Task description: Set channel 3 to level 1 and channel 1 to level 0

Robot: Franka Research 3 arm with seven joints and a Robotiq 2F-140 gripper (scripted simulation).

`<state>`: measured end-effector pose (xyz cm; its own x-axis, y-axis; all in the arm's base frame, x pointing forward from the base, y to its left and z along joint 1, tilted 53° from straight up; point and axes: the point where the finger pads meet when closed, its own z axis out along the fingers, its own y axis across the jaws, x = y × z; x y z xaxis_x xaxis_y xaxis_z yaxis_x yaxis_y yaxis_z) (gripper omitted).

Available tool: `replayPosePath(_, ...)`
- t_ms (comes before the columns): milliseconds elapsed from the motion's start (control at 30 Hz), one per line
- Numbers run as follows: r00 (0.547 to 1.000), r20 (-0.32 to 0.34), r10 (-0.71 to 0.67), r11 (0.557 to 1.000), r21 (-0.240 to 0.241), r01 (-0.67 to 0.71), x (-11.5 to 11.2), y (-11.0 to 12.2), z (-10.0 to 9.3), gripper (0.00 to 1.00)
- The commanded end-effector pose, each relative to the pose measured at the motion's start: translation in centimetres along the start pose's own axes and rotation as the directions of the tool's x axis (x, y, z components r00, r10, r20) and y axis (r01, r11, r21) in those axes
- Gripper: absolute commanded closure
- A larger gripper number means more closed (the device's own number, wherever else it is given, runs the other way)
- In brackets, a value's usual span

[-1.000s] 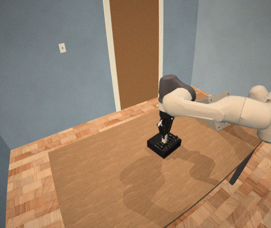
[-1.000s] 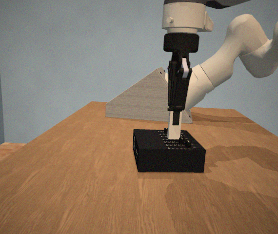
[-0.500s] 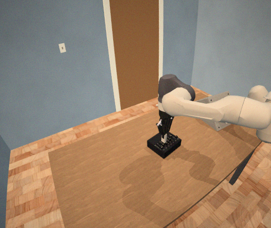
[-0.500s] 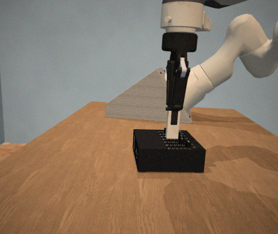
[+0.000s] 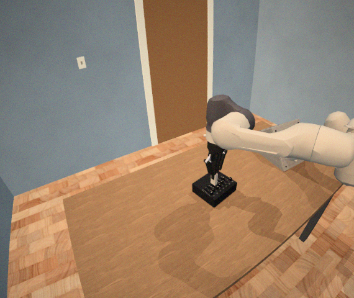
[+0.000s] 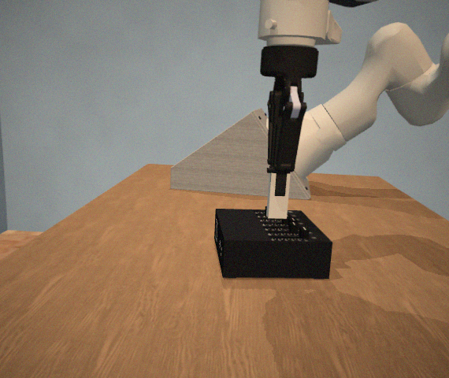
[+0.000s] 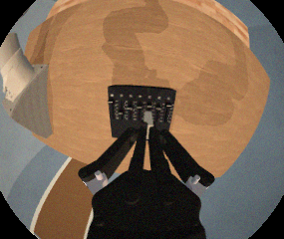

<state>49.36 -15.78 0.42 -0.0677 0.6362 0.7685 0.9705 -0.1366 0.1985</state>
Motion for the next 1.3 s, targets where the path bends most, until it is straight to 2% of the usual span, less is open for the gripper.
replayPosePath(0, 1.0, -0.002, 0.002, 1.0, -0.001, -0.002, 0.1, 0.1, -1.2, 1.0)
replayPosePath(267, 1.0, -0.002, 0.002, 1.0, -0.001, -0.002, 0.1, 0.1, -3.0, 1.0)
replayPosePath(767, 1.0, -0.002, 0.002, 1.0, -0.001, -0.002, 0.1, 0.1, -3.1, 1.0)
replayPosePath(800, 1.0, -0.002, 0.002, 1.0, -0.001, -0.002, 0.1, 0.1, -3.1, 0.0)
replayPosePath(1033, 1.0, -0.002, 0.002, 1.0, -0.001, -0.002, 0.1, 0.1, -3.6, 0.0)
replayPosePath(1267, 1.0, -0.002, 0.002, 1.0, -0.001, -0.002, 0.1, 0.1, -5.9, 0.0)
